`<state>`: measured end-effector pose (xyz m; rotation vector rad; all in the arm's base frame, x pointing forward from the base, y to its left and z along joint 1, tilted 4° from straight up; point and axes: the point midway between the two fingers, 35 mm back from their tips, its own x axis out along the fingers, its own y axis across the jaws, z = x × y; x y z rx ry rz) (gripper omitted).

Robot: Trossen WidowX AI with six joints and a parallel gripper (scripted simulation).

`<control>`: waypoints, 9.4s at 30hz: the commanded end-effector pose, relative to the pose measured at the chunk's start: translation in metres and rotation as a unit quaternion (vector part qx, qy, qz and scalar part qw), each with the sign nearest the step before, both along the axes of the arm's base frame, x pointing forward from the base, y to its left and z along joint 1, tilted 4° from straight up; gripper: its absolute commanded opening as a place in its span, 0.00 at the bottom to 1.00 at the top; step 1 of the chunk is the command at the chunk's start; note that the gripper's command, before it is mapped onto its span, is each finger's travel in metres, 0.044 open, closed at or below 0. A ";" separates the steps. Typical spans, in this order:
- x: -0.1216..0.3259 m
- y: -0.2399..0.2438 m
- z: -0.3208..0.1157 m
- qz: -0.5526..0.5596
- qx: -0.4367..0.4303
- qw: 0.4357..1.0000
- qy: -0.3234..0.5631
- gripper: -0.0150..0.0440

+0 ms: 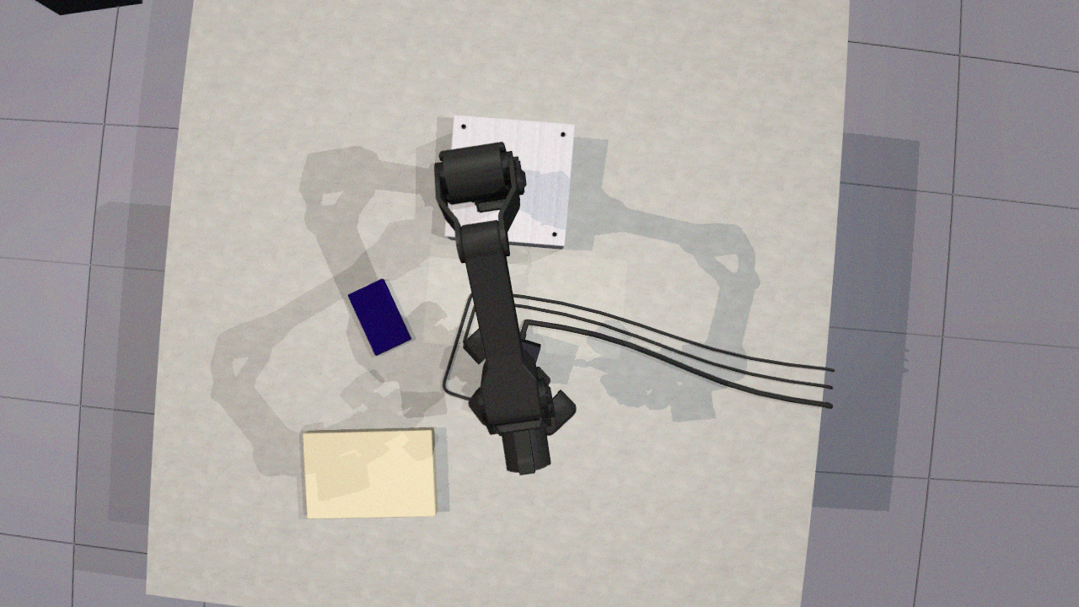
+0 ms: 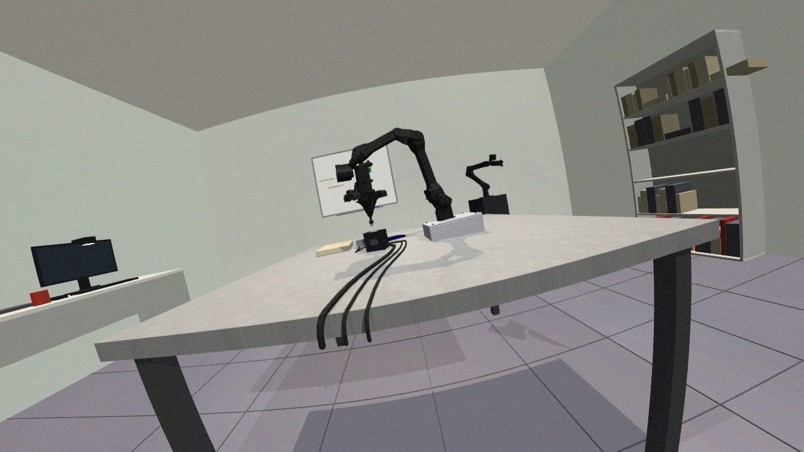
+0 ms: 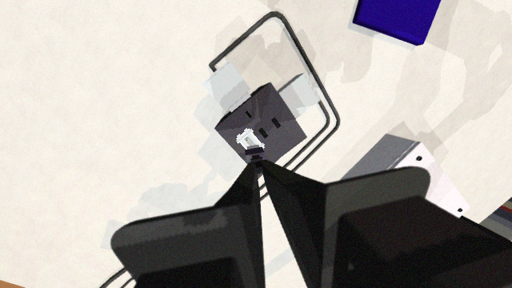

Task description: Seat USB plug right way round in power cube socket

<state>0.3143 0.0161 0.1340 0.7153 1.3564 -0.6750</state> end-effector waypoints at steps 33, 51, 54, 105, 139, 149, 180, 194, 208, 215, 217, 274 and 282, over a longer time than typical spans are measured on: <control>0.000 0.000 -0.001 -0.449 0.043 0.892 -0.008 0.25; 0.000 0.000 -0.001 -0.512 0.049 0.858 -0.009 0.25; 0.000 0.000 0.000 -0.509 0.049 0.859 -0.010 0.25; 0.001 0.001 -0.006 -0.505 0.049 0.861 -0.010 0.25; 0.001 0.002 -0.010 -0.503 0.049 0.863 -0.010 0.25; 0.001 0.002 -0.012 -0.502 0.049 0.864 -0.010 0.25; 0.001 0.002 -0.015 -0.500 0.049 0.864 -0.010 0.25; 0.001 0.002 -0.017 -0.500 0.049 0.864 -0.010 0.25; 0.002 0.002 -0.019 -0.500 0.049 0.864 -0.010 0.25; 0.002 0.002 -0.020 -0.500 0.049 0.864 -0.010 0.25; 0.002 0.002 -0.020 -0.500 0.049 0.864 -0.010 0.25; 0.002 0.002 -0.027 -0.500 0.049 0.864 -0.010 0.25; 0.002 0.002 -0.028 -0.500 0.049 0.864 -0.010 0.25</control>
